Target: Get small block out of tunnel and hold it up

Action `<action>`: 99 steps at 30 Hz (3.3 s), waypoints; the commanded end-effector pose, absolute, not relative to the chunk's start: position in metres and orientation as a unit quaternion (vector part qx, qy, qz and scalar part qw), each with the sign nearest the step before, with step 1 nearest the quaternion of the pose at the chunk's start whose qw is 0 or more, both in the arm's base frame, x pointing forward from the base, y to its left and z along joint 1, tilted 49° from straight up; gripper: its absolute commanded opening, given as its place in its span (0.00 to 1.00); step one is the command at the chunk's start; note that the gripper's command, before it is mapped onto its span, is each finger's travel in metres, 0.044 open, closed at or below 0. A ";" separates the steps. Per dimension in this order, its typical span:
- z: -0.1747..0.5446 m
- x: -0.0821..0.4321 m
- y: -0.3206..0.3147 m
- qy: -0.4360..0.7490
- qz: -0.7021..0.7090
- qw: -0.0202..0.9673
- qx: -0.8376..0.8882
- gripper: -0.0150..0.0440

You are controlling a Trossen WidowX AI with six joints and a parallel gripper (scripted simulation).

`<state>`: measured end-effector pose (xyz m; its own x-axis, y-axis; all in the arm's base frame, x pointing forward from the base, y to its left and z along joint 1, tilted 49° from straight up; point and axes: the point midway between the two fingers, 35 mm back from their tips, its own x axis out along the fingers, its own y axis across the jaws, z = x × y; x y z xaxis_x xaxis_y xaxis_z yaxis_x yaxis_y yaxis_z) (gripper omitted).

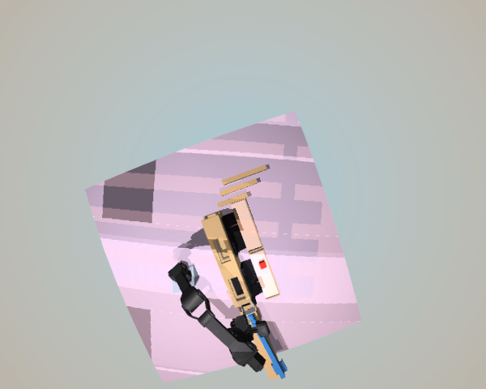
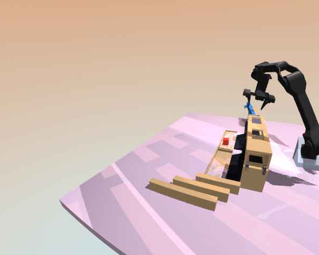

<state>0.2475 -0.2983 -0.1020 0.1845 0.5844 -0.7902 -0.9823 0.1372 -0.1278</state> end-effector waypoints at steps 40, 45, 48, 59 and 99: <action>-0.033 0.401 -0.100 0.640 0.286 0.650 0.292 1.00; -0.033 0.401 -0.098 0.642 0.285 0.648 0.295 1.00; -0.033 0.401 -0.098 0.642 0.285 0.648 0.295 1.00; -0.037 0.402 -0.094 0.642 0.285 0.648 0.295 1.00; -0.079 0.403 -0.045 0.641 0.286 0.648 0.296 1.00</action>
